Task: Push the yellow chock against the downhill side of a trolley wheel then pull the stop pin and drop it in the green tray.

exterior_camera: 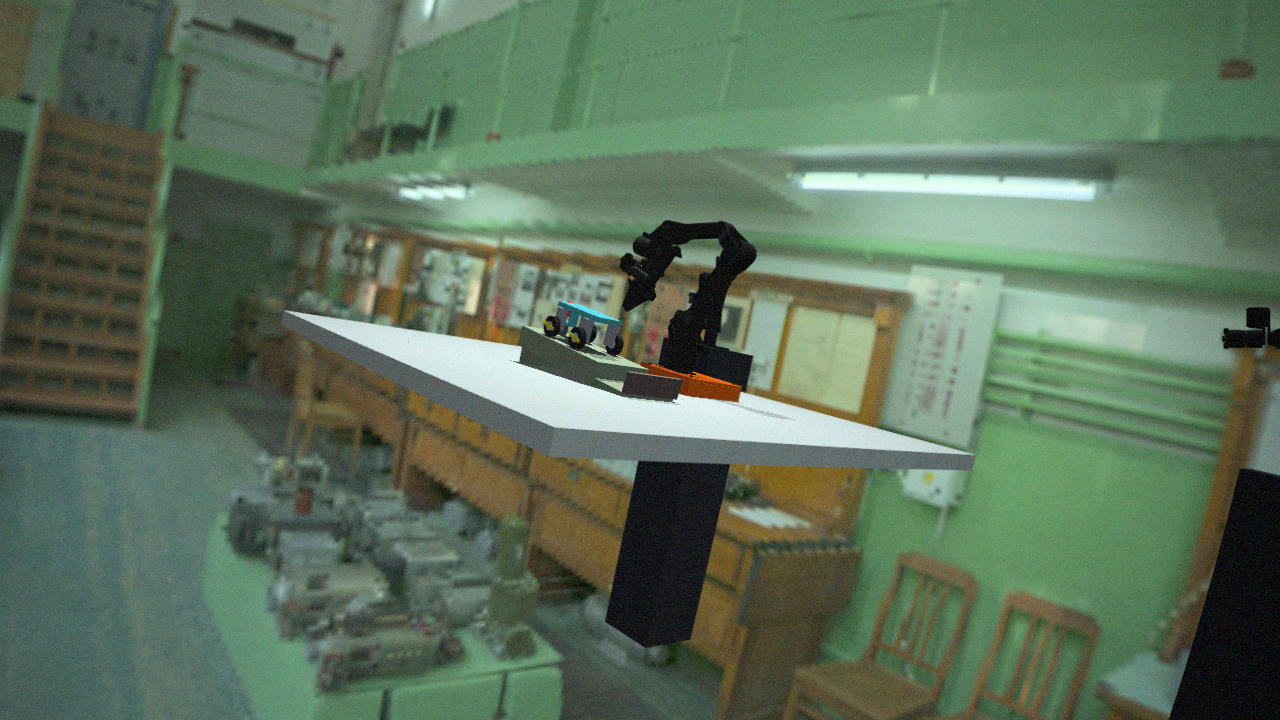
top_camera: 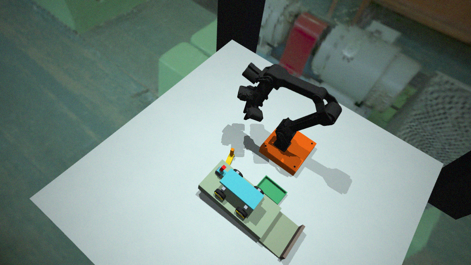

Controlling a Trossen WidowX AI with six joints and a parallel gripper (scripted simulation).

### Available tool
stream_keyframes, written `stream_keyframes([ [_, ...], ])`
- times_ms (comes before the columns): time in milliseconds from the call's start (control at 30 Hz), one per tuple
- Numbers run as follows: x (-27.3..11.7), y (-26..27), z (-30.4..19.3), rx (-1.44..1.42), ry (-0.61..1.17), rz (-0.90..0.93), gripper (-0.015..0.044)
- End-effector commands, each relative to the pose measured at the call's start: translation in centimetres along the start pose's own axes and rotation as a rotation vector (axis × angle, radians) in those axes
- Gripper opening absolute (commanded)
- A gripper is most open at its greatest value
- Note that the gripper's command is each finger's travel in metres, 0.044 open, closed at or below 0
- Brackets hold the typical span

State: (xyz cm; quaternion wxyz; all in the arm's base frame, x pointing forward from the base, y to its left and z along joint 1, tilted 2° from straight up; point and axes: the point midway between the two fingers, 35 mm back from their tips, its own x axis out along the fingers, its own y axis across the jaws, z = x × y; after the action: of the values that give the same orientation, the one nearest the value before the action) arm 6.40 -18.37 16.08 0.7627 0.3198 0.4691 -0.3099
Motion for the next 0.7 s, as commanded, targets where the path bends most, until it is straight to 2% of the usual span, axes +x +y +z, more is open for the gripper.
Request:
stream_keyframes([
  [0, 0.8, 0.6, 0.6, -0.281, 0.05, 0.008, 0.019],
  [667, 5.1, 4.9, 2.4, -1.592, 0.253, 0.174, 0.019],
])
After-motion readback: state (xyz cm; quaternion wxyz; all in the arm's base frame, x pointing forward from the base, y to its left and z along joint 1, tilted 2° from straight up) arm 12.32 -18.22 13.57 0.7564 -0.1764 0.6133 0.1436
